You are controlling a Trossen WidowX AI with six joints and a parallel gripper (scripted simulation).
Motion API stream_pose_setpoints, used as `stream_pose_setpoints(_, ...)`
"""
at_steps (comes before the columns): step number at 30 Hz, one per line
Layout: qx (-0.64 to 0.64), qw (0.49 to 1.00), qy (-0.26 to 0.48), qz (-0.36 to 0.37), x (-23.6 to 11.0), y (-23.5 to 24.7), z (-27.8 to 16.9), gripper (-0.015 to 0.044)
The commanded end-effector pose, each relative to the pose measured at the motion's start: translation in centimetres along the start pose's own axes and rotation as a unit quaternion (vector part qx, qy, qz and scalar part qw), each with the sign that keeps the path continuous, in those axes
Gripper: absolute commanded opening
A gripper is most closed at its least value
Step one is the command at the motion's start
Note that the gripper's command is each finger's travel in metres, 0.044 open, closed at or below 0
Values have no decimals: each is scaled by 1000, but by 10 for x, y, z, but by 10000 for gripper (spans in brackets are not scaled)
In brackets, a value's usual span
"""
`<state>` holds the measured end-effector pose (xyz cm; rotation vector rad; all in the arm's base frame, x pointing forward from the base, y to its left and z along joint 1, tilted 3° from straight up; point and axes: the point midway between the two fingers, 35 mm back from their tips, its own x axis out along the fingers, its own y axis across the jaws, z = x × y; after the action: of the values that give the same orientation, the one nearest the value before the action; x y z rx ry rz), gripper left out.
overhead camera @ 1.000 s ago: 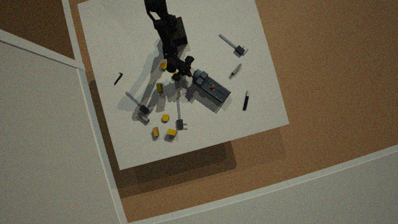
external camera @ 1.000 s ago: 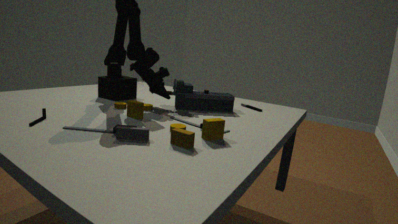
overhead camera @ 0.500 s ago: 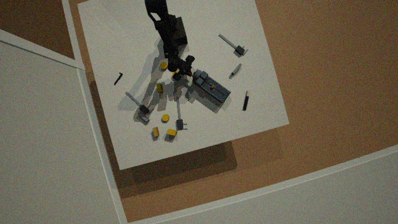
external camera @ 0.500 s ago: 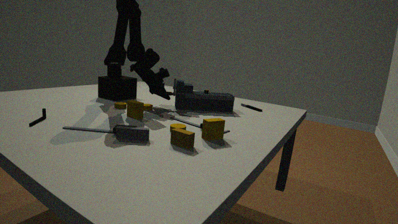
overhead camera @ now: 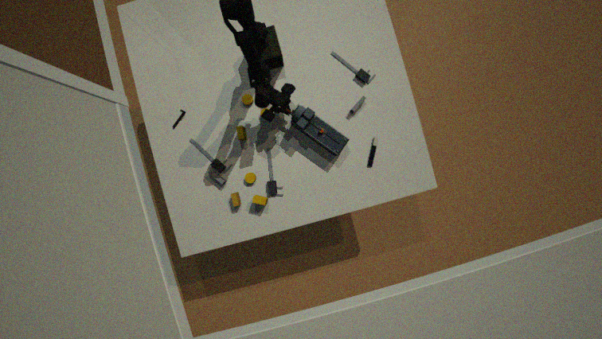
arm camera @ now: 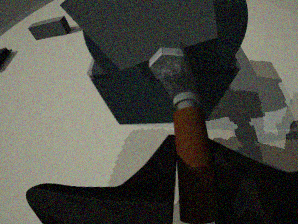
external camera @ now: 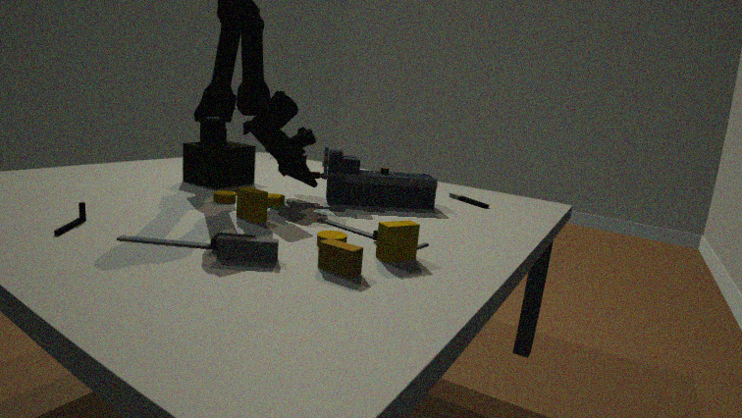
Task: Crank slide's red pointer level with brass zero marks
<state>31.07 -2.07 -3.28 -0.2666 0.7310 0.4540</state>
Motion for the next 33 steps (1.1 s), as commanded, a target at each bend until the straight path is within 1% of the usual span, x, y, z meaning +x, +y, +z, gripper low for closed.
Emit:
stream_pose_setpoints(1, 2, 1000, 4, 12, 2, 9, -2, 0)
stream_pose_setpoints(33, 2, 1000, 4, 12, 2, 17, -2, 0)
